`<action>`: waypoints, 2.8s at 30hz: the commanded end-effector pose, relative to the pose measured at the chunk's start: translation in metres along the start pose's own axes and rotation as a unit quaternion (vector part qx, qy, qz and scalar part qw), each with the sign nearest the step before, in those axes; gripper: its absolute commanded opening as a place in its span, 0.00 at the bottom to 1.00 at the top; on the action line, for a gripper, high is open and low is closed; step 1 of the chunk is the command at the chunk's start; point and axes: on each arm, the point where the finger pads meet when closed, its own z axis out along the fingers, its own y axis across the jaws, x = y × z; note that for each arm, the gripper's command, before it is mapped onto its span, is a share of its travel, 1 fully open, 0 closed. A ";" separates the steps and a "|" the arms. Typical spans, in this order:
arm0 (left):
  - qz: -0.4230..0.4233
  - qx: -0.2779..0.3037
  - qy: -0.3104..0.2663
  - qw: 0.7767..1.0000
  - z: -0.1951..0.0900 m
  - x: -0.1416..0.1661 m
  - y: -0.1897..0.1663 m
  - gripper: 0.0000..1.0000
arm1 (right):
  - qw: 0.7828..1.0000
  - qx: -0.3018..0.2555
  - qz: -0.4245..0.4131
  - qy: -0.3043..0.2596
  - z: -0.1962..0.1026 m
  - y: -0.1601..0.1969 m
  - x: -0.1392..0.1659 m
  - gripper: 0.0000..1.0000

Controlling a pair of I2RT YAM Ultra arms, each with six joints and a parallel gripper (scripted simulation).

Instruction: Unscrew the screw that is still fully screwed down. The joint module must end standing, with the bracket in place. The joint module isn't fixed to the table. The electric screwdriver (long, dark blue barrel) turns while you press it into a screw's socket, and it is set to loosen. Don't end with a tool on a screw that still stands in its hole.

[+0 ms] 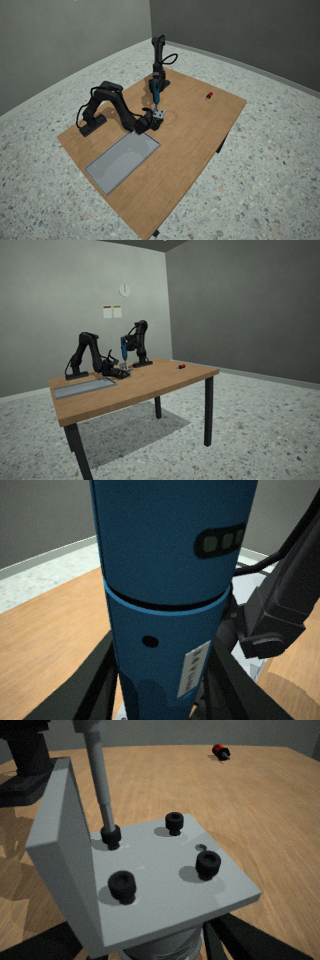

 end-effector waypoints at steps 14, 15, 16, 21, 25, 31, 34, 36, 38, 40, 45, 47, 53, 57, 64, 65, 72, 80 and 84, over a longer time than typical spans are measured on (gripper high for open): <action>-0.003 0.002 -0.094 0.996 0.004 -0.062 -0.003 0.42 | 1.000 0.002 -0.010 -0.011 -0.005 -0.004 -0.014 0.59; -0.003 0.002 -0.094 0.996 0.004 -0.062 -0.003 0.42 | 1.000 0.002 -0.010 -0.011 -0.005 -0.004 -0.014 0.59; -0.003 0.002 -0.094 0.996 0.004 -0.062 -0.003 0.42 | 1.000 0.002 -0.010 -0.011 -0.005 -0.004 -0.014 0.59; -0.004 0.002 -0.096 0.995 0.004 -0.063 -0.003 0.42 | 1.000 0.002 -0.010 -0.011 -0.005 -0.004 -0.014 0.59; -0.004 0.002 -0.098 0.995 0.004 -0.065 -0.003 0.42 | 1.000 0.002 -0.010 -0.011 -0.005 -0.004 -0.014 0.59; -0.004 0.002 -0.101 0.995 0.004 -0.066 -0.003 0.42 | 1.000 0.002 -0.010 -0.011 -0.005 -0.004 -0.014 0.59; -0.004 0.002 -0.101 0.995 0.004 -0.066 -0.003 0.42 | 1.000 0.002 -0.010 -0.011 -0.005 -0.004 -0.014 0.59; -0.004 0.002 -0.102 0.995 0.004 -0.067 -0.003 0.42 | 1.000 0.002 -0.010 -0.011 -0.005 -0.004 -0.014 0.59; -0.004 0.002 -0.103 0.995 0.004 -0.068 -0.003 0.42 | 1.000 0.002 -0.010 -0.011 -0.005 -0.004 -0.014 0.59; -0.004 0.003 -0.104 0.995 0.004 -0.068 -0.004 0.42 | 1.000 0.002 -0.010 -0.011 -0.005 -0.004 -0.014 0.59; -0.003 0.002 -0.107 0.994 0.004 -0.070 -0.003 0.42 | 1.000 0.002 -0.010 -0.011 -0.005 -0.004 -0.014 0.59; -0.003 0.002 -0.108 0.994 0.004 -0.071 -0.003 0.42 | 1.000 0.002 -0.010 -0.011 -0.005 -0.004 -0.014 0.59; -0.003 0.002 -0.106 0.994 0.004 -0.072 -0.002 0.42 | 1.000 0.002 -0.010 -0.011 -0.005 -0.004 -0.014 0.59; -0.002 0.001 -0.102 0.995 0.005 -0.076 0.002 0.42 | 1.000 0.002 -0.010 -0.011 -0.005 -0.004 -0.014 0.59; -0.003 0.003 -0.097 0.995 0.005 -0.081 0.001 0.42 | 1.000 0.002 -0.010 -0.011 -0.005 -0.004 -0.014 0.59; -0.003 0.003 -0.097 0.995 0.005 -0.081 0.001 0.42 | 1.000 0.002 -0.010 -0.011 -0.005 -0.004 -0.014 0.59; -0.003 0.000 -0.094 0.996 0.005 -0.084 0.004 0.42 | 1.000 0.002 -0.010 -0.011 -0.005 -0.004 -0.014 0.59; -0.003 0.002 -0.088 0.996 0.006 -0.089 0.004 0.42 | 1.000 0.002 -0.010 -0.011 -0.005 -0.004 -0.014 0.59; -0.003 0.002 -0.088 0.996 0.006 -0.089 0.003 0.42 | 1.000 0.002 -0.010 -0.011 -0.005 -0.004 -0.014 0.59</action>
